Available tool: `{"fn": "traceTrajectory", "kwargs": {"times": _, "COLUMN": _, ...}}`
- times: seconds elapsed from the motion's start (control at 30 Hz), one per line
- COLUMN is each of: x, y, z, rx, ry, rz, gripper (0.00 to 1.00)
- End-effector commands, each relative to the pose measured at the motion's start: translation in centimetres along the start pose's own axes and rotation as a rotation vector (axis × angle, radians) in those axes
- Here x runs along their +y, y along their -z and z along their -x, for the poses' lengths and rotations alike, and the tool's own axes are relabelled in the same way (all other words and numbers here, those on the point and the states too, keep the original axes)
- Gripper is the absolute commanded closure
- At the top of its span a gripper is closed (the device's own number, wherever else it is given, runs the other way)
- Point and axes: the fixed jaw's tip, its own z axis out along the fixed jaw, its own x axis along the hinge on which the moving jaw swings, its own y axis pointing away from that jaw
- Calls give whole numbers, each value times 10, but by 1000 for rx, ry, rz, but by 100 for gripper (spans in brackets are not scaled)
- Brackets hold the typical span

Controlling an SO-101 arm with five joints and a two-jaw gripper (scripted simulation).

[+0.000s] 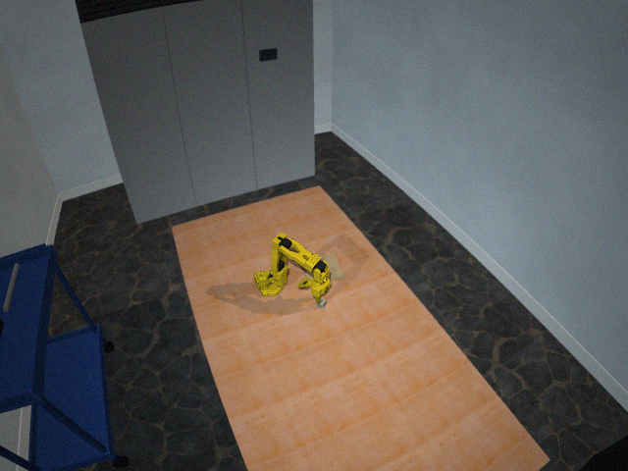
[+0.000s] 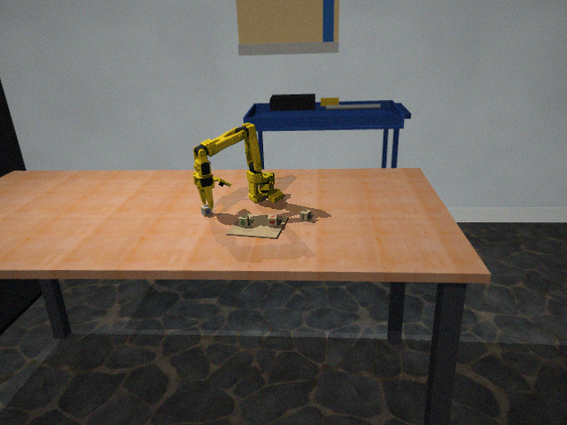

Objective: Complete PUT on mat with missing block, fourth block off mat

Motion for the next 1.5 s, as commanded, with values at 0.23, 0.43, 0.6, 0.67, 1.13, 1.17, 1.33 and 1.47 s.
{"fn": "traceTrajectory", "kwargs": {"times": 0.23, "x": 1, "y": 41, "z": -6, "rx": 53, "ry": 0, "rz": 0, "gripper": 67}}
{"fn": "traceTrajectory", "kwargs": {"times": 0.43, "x": 1, "y": 50, "z": -4, "rx": 53, "ry": 0, "rz": 0, "gripper": 67}}
{"fn": "traceTrajectory", "kwargs": {"times": 0.6, "x": 1, "y": 51, "z": -4, "rx": 53, "ry": 0, "rz": 0, "gripper": 67}}
{"fn": "traceTrajectory", "kwargs": {"times": 0.67, "x": 1, "y": 51, "z": -4, "rx": 53, "ry": 0, "rz": 0, "gripper": 67}}
{"fn": "traceTrajectory", "kwargs": {"times": 1.13, "x": 1, "y": 51, "z": -4, "rx": 53, "ry": 0, "rz": 0, "gripper": 67}}
{"fn": "traceTrajectory", "kwargs": {"times": 1.17, "x": 1, "y": 51, "z": -4, "rx": 53, "ry": 0, "rz": 0, "gripper": 67}}
{"fn": "traceTrajectory", "kwargs": {"times": 1.33, "x": 1, "y": 54, "z": -4, "rx": 71, "ry": 0, "rz": 1, "gripper": 67}}
{"fn": "traceTrajectory", "kwargs": {"times": 1.47, "x": 1, "y": 65, "z": -6, "rx": 134, "ry": 0, "rz": 2, "gripper": 67}}
